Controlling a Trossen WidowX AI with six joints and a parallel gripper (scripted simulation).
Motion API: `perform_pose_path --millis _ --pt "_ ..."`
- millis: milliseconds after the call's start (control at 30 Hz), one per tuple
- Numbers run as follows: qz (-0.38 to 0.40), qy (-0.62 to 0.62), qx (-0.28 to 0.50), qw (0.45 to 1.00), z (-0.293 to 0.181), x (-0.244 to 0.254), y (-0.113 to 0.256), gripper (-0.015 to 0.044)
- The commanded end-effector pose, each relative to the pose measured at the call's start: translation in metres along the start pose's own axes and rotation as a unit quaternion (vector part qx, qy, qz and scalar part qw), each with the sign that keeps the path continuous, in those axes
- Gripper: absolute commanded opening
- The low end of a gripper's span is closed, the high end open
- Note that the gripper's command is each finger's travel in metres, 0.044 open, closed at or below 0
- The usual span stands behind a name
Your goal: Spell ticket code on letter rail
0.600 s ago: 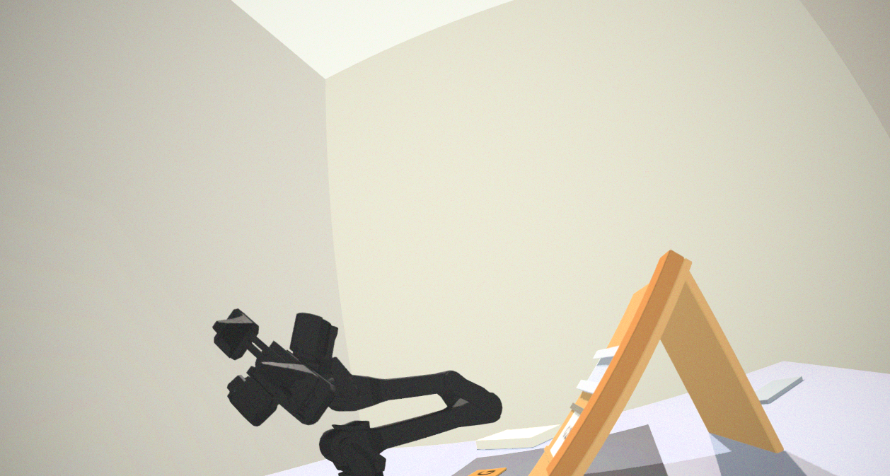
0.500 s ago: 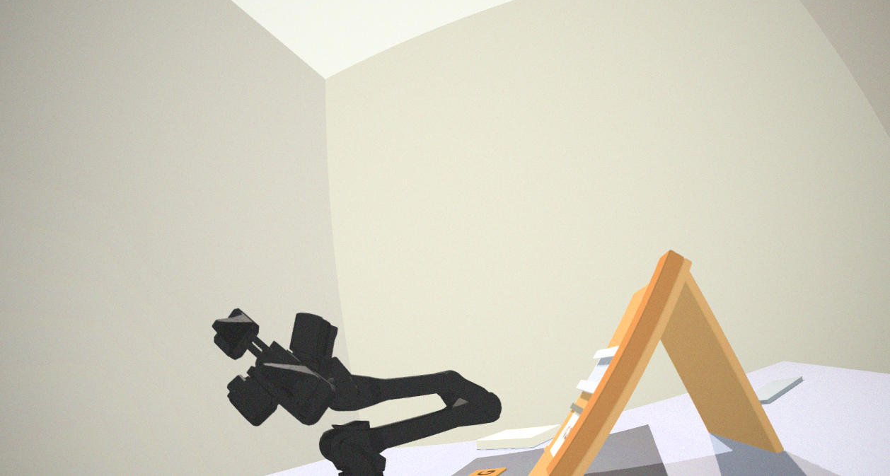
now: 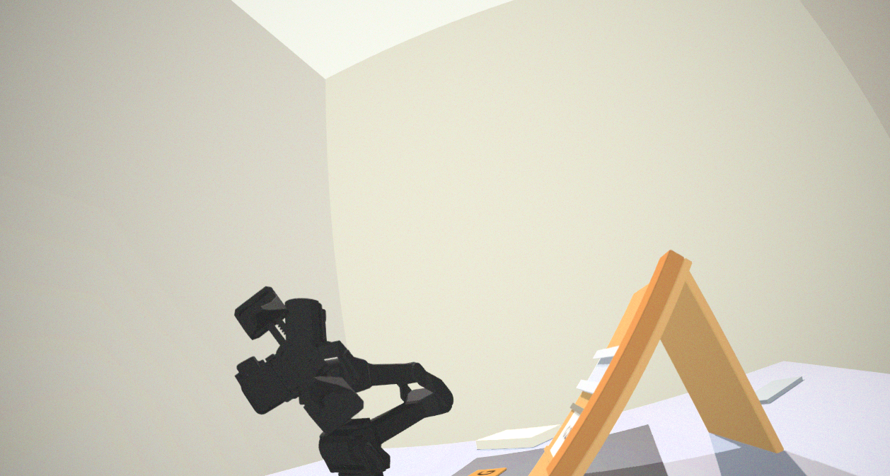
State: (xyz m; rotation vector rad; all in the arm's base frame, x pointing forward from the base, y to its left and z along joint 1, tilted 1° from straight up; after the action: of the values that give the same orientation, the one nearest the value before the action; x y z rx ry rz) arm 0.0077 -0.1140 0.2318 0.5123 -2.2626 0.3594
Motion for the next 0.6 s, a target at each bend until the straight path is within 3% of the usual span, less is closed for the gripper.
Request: perform_pose_path --millis 0,300,567 --pt "-0.045 0.054 0.022 0.997 -0.010 -0.006 -0.008 0.0440" --pt "-0.177 0.250 0.125 0.944 -0.043 -0.035 -0.020 0.0440" --pt "-0.256 0.437 0.266 0.820 -0.075 -0.063 -0.014 0.0440"
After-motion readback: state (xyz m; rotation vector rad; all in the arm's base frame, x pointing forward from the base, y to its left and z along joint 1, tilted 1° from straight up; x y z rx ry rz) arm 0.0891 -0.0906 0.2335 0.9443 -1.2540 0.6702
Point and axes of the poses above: the point midway between the two fingers, 35 mm back from their tips, its own y axis back along the fingers, its own x axis across the jaws, z = x × y, the point moved 10 cm from there along y, back along the fingers, and after that the axes turned 10 degrees about -y, right-handed, at the moved point
